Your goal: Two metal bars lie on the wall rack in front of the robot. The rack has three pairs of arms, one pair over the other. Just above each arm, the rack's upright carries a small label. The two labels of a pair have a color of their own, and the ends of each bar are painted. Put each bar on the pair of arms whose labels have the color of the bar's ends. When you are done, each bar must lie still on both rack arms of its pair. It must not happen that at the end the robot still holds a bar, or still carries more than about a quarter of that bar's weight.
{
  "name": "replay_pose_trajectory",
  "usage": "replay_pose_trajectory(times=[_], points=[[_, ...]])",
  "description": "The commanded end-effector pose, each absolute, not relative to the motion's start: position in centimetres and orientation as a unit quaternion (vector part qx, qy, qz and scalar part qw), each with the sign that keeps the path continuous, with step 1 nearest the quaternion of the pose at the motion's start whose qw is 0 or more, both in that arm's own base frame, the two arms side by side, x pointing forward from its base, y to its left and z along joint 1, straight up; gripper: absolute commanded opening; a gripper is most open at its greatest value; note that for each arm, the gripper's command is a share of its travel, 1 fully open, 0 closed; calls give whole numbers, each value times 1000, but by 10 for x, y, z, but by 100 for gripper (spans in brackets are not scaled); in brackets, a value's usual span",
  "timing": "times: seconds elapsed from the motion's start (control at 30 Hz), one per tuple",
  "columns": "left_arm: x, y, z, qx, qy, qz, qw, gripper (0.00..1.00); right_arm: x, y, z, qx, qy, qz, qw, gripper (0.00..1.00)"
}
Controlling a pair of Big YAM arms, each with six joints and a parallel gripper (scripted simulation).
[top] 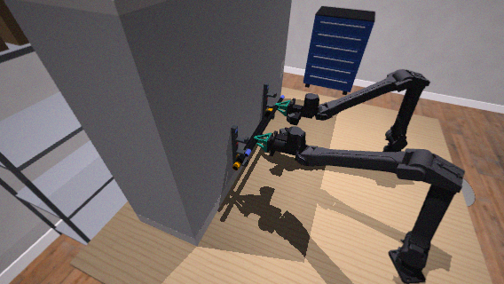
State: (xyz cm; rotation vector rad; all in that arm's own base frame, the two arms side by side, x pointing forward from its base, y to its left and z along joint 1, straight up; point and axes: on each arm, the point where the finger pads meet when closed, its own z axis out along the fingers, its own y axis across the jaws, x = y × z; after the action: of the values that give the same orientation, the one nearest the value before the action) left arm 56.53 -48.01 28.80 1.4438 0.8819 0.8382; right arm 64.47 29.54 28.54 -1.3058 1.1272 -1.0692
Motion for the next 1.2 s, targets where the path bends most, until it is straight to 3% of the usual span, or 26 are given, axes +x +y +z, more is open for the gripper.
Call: replay_pose_trajectory(times=[0.0,1.17], points=[[564,-468,351,571,374,373,629,0,645,298,323,-518,461,-458,556,0],[568,-472,321,571,374,373,629,0,654,298,301,-518,461,-458,556,0]])
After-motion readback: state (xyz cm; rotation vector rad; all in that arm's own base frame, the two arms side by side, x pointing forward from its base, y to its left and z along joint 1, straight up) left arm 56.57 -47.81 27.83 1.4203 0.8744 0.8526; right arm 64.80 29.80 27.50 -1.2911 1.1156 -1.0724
